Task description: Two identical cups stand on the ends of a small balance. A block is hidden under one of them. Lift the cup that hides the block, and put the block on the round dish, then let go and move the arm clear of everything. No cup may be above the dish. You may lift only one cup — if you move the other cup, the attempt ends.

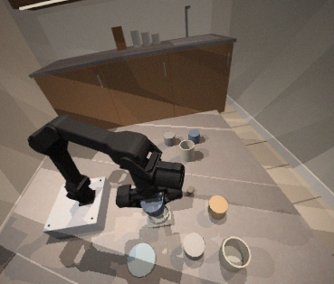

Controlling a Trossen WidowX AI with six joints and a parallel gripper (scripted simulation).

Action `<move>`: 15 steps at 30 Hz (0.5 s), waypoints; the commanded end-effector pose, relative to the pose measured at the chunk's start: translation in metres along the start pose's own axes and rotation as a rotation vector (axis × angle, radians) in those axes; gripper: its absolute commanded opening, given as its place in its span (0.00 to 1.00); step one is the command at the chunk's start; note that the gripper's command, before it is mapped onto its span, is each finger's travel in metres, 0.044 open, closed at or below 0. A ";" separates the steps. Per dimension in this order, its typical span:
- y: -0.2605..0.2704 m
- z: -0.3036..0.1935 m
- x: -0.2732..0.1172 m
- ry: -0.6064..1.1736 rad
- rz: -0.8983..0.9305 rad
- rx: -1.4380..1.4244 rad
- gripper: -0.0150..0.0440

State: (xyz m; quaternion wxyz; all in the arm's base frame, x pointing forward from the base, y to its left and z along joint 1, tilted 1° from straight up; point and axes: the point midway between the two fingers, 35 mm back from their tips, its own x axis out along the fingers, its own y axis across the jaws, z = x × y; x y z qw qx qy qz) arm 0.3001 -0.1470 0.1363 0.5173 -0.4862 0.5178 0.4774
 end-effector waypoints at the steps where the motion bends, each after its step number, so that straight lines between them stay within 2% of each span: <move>1: 0.000 0.000 0.000 0.000 -0.001 0.000 0.25; 15: 0.005 -0.012 0.006 -0.002 -0.003 0.002 0.25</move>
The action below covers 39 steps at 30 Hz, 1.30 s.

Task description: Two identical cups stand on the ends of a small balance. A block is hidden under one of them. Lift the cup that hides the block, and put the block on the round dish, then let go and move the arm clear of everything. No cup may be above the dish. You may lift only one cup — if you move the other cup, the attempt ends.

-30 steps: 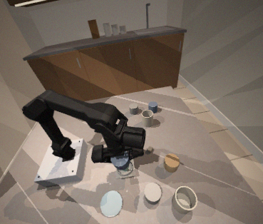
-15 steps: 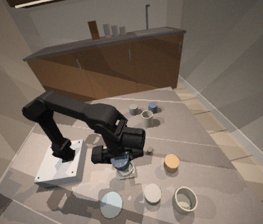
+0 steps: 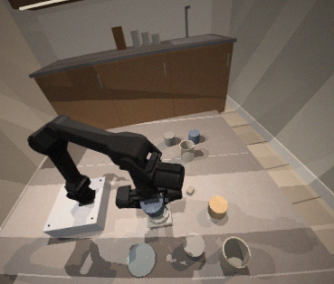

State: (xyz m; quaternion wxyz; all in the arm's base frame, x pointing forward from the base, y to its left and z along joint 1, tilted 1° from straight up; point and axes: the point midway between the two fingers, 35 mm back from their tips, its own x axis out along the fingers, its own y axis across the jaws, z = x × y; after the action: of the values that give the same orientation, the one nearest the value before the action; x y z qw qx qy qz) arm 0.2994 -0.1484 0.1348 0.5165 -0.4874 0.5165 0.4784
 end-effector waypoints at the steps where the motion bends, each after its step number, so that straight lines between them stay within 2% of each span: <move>1: 0.009 -0.018 0.008 -0.003 -0.004 0.008 0.25; 19: 0.121 -0.127 0.066 0.016 -0.002 0.027 0.25; 29: 0.179 -0.152 0.088 0.026 0.003 0.007 0.25; 34: 0.182 -0.153 0.095 0.026 0.003 0.003 0.25; 39: 0.182 -0.154 0.121 0.026 0.003 0.003 0.25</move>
State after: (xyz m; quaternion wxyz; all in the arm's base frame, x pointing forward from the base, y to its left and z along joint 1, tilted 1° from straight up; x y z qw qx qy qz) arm 0.1108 -0.2925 0.0289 0.5094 -0.4949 0.5265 0.4673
